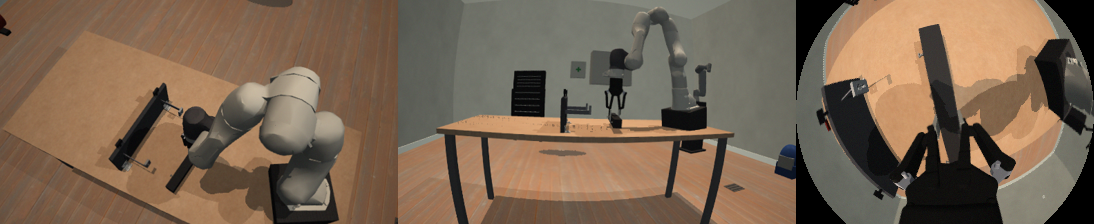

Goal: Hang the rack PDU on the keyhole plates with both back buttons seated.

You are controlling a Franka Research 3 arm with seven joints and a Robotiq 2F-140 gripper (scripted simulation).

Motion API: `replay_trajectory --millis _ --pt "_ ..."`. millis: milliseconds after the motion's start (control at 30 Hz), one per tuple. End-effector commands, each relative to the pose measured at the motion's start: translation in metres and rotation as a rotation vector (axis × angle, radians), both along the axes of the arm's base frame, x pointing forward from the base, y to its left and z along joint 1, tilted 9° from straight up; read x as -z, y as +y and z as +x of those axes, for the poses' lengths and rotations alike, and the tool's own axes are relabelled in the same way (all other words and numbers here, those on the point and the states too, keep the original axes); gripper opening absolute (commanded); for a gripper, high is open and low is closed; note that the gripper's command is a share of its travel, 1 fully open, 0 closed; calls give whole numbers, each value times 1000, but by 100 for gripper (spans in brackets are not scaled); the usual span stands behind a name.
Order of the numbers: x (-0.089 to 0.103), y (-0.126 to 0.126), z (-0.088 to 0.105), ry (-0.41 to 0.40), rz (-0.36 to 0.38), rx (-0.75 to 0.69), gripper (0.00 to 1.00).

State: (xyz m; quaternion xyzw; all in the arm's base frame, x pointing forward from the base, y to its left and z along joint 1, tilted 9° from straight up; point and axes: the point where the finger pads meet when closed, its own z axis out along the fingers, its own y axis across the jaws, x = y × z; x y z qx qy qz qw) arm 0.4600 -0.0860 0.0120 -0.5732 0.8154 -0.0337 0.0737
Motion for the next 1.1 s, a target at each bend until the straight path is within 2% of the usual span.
replay_trajectory --millis 0,200,267,567,1067 --pt "-12 0 -4 8 5 -9 0" --pt "-33 -1 -8 8 5 -9 0" --pt "-33 -1 -8 8 5 -9 0" --pt "-58 -1 -11 8 5 -9 0" --pt "-64 -2 -12 8 5 -9 0"
